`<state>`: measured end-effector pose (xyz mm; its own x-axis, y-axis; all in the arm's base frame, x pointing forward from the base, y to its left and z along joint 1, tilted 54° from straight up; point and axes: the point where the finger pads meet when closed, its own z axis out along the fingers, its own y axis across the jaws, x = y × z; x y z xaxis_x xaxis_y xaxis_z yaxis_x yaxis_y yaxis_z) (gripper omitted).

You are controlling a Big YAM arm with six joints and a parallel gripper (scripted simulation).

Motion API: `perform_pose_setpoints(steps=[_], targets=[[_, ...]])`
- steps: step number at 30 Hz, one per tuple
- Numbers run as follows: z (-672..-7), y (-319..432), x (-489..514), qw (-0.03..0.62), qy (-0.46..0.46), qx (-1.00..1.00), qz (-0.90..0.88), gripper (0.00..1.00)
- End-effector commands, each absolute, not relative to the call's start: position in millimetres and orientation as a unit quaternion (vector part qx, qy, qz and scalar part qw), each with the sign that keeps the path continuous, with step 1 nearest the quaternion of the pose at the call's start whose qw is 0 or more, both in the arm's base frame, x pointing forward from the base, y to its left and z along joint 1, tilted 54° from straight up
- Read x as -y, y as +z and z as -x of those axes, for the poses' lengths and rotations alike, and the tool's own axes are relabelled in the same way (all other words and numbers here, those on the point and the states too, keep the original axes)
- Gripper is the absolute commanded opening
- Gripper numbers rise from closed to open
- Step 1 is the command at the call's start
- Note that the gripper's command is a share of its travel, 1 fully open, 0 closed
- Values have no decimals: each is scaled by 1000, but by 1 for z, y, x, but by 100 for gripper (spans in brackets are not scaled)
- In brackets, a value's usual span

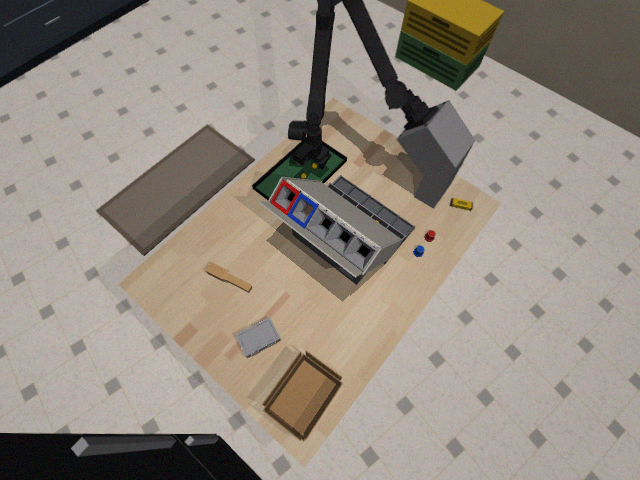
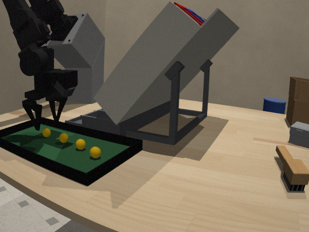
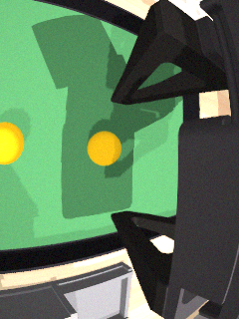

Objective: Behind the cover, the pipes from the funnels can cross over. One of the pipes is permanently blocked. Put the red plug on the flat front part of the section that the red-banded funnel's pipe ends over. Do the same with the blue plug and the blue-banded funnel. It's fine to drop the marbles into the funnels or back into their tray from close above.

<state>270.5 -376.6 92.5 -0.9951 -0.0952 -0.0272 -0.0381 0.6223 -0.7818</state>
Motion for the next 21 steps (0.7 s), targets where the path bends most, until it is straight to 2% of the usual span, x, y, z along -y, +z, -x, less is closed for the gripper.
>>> perform_pose_setpoints(steps=[1,21], targets=[[-275,103,379,44,-446,-893,39,80],[-274,90,391,49,-451,-890,33,80]])
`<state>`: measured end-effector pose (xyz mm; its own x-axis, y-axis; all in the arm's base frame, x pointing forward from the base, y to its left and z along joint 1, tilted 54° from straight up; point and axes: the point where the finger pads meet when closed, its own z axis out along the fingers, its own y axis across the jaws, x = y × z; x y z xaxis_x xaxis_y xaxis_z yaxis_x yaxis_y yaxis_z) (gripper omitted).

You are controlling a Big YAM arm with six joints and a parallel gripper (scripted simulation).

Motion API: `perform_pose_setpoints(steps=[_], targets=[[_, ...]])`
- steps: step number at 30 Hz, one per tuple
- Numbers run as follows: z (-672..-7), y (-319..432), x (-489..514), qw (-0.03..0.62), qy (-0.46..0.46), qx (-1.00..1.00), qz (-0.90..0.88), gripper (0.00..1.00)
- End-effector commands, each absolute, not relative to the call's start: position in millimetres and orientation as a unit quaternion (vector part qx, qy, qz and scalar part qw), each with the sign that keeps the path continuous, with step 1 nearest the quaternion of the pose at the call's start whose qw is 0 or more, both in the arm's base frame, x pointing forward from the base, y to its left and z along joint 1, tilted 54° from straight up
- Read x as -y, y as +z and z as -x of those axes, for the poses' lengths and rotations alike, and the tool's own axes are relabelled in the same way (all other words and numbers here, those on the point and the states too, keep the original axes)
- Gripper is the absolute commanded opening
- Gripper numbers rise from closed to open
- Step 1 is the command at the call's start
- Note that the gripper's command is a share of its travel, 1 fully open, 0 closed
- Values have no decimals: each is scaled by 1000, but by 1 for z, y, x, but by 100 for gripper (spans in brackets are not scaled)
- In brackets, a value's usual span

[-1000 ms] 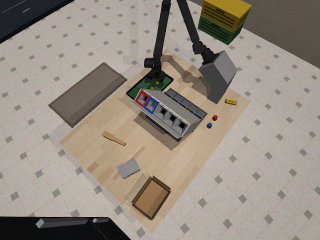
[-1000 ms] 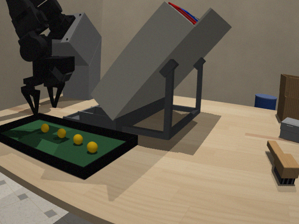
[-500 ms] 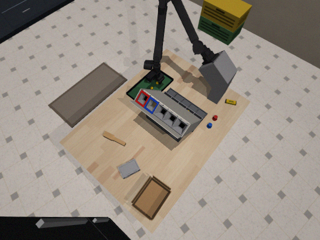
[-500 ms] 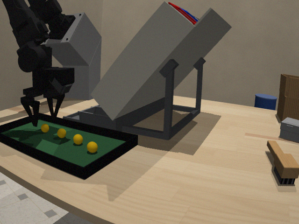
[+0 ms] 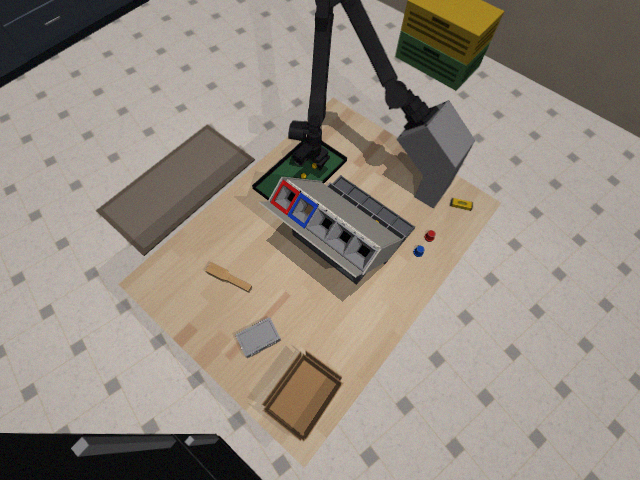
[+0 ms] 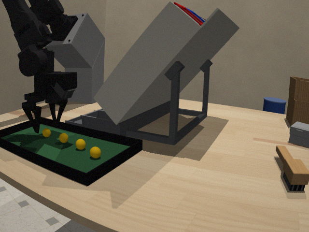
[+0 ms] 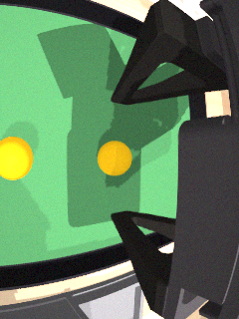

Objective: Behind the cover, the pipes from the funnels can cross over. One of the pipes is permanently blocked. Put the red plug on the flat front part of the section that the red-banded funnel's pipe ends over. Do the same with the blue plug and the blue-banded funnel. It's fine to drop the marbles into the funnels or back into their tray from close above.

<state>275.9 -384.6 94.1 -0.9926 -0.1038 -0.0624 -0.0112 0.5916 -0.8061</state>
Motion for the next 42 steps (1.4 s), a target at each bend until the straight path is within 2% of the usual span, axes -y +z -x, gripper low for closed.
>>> perform_pose_setpoints(steps=[1,24,25,42], targets=[[-274,89,392,49,-451,-891,33,80],[-274,82,401,51,-449,-892,32,80],[-275,83,395,52,-448,-892,33,0],[-274,83,395,52,-448,-892,33,0]])
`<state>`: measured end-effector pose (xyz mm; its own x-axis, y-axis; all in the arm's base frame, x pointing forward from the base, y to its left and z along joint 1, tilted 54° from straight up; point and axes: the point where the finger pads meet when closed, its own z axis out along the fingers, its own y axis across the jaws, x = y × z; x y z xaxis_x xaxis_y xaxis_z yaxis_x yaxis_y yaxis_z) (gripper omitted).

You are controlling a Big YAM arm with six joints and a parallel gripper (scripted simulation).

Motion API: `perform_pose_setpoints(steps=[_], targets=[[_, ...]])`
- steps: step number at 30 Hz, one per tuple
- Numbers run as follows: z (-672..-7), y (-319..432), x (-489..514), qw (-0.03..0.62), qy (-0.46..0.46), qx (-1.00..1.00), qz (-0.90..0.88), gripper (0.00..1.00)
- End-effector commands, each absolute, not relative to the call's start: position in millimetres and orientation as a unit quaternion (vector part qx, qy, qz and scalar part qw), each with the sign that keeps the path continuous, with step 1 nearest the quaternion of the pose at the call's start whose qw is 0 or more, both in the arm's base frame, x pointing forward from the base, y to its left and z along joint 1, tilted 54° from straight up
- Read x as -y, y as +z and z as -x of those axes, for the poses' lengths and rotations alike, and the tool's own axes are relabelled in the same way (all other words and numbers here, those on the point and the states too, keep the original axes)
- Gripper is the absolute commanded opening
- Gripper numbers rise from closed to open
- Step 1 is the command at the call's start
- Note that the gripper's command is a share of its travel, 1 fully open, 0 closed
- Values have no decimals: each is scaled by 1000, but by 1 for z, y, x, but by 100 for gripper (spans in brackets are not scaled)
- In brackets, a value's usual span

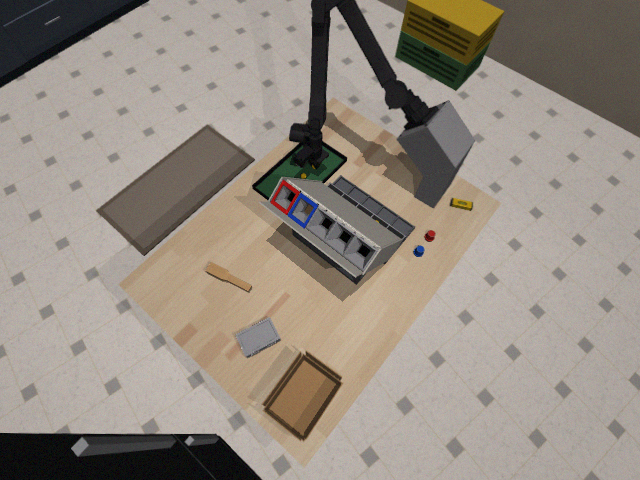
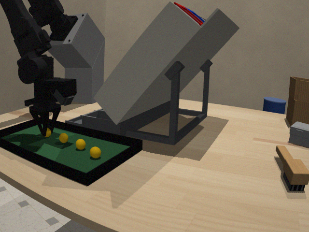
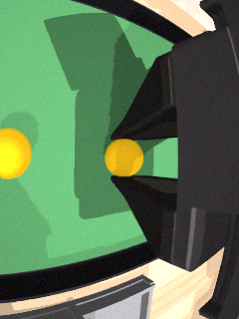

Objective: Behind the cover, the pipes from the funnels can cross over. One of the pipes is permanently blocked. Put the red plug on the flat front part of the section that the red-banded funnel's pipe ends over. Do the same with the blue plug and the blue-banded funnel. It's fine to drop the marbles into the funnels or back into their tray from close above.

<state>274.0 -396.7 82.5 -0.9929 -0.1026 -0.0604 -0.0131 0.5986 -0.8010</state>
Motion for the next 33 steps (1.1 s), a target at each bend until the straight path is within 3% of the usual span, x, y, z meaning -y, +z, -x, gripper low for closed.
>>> perform_pose_setpoints(steps=[1,16,33], targets=[[-274,83,395,52,-448,-892,33,0],[-274,83,395,52,-448,-892,33,0],[-258,166,285,49,-453,-889,34,0]])
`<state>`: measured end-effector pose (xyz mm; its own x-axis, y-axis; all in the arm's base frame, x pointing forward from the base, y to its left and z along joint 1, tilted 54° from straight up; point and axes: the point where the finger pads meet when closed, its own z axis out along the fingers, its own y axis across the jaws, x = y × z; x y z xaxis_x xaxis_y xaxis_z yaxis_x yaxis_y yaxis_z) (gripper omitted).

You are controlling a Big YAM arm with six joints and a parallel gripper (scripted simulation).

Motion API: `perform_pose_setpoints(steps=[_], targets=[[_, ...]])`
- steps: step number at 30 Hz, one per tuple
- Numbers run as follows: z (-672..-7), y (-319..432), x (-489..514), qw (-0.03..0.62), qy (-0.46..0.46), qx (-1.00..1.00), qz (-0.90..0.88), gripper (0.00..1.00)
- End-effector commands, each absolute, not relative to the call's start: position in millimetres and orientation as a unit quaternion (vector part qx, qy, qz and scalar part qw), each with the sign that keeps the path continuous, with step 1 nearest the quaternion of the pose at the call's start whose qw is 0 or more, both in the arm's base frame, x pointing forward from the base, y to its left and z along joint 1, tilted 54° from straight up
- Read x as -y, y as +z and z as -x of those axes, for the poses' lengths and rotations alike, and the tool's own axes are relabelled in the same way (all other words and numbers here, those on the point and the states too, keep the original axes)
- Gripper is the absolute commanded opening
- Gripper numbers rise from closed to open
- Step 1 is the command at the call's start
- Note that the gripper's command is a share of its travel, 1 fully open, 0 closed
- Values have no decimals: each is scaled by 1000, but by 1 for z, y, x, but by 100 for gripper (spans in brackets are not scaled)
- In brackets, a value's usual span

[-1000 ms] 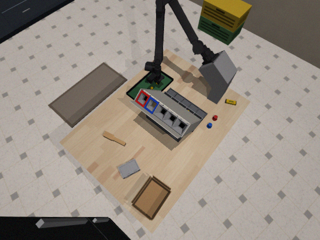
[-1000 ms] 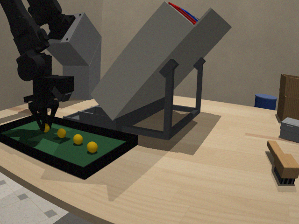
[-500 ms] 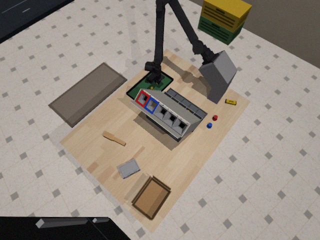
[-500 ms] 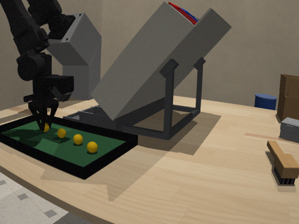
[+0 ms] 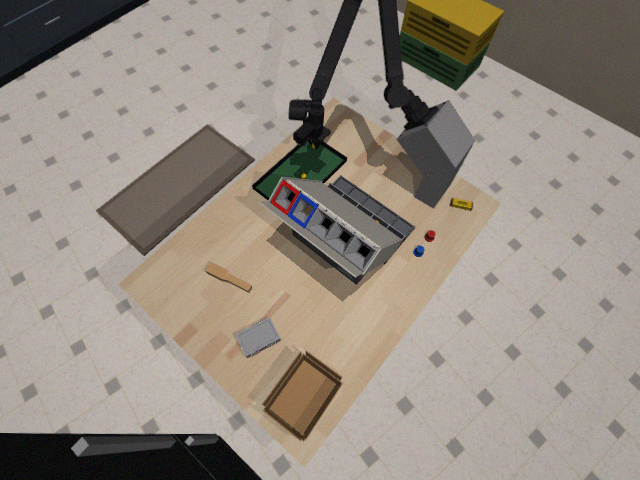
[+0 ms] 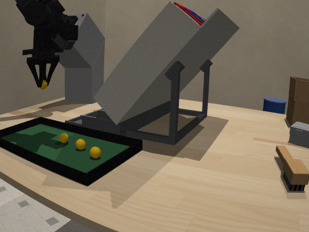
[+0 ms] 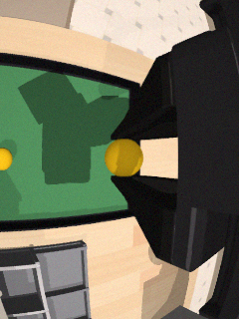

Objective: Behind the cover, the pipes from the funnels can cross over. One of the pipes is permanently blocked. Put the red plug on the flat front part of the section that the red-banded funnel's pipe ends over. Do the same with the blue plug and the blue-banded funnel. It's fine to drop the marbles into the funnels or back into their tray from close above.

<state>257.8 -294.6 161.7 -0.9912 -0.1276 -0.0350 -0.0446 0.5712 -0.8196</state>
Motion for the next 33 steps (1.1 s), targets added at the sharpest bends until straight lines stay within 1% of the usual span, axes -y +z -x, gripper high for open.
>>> perform_pose_setpoints(steps=[1,33], targets=[[-258,166,285,48,-454,-889,34,0],[-261,170,287,42,-460,-886,40,0]])
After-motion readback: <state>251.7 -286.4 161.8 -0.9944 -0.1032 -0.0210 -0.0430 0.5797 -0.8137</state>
